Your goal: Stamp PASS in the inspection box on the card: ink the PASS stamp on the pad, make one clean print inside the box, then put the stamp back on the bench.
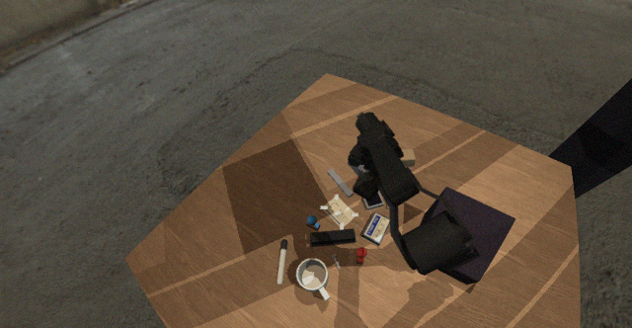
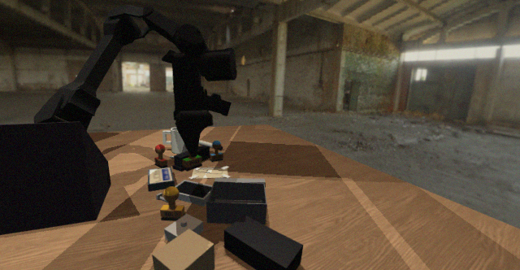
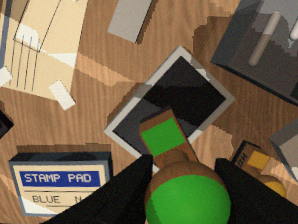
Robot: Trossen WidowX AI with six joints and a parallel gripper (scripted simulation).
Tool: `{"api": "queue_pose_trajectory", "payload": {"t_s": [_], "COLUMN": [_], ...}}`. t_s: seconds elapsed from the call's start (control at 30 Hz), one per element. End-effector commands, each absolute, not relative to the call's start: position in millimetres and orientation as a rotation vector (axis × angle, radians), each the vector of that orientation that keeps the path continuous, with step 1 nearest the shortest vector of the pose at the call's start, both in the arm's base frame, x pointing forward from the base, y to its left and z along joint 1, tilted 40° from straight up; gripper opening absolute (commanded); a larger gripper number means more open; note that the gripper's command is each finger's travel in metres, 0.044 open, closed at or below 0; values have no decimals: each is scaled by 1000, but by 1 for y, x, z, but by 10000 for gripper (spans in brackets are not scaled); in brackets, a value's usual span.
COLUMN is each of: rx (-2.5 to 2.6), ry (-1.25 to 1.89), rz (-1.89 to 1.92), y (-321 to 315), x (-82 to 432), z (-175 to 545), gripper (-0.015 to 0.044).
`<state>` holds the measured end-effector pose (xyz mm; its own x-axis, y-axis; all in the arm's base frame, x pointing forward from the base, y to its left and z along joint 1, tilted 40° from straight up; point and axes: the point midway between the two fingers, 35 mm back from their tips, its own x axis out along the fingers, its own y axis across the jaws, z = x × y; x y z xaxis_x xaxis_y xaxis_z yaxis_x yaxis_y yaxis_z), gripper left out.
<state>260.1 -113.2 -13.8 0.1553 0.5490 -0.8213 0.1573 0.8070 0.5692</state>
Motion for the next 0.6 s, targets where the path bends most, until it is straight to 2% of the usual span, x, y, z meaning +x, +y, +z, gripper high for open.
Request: {"api": "queue_pose_trajectory", "payload": {"t_s": [0.0,0.57], "rx": [667,1015], "ry": [1431,1547], "rz": [258,-60], "y": [-112,-87], "x": [268,312], "z": [-8,22], "gripper": [0,0]}}
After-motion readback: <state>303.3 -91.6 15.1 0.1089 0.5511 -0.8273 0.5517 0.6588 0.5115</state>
